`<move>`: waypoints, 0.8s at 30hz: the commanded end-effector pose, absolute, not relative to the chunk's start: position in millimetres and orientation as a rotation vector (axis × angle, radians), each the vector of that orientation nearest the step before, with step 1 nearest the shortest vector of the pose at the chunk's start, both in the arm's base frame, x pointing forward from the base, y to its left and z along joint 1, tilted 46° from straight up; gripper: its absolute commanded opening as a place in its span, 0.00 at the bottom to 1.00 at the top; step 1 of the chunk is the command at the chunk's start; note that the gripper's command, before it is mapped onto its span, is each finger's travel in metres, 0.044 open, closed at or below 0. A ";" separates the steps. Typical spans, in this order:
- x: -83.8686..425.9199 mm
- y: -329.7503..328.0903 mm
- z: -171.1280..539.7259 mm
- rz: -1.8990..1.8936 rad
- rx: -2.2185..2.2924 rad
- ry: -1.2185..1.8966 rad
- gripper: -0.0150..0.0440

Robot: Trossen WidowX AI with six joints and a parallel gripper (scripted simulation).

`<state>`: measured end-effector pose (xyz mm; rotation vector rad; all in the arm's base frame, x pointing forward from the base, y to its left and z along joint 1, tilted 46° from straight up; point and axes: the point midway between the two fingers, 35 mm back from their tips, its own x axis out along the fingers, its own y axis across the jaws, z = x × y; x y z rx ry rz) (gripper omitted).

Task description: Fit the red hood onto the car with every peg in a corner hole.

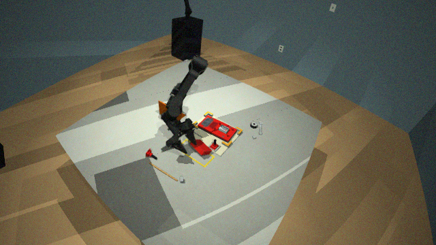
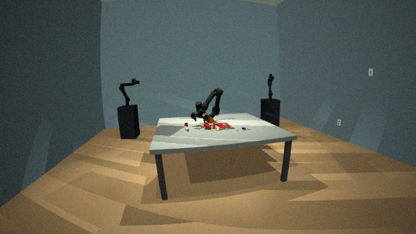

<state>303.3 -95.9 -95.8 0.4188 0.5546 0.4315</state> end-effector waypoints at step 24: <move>266.9 -128.6 -50.9 -0.529 2.855 0.845 1.00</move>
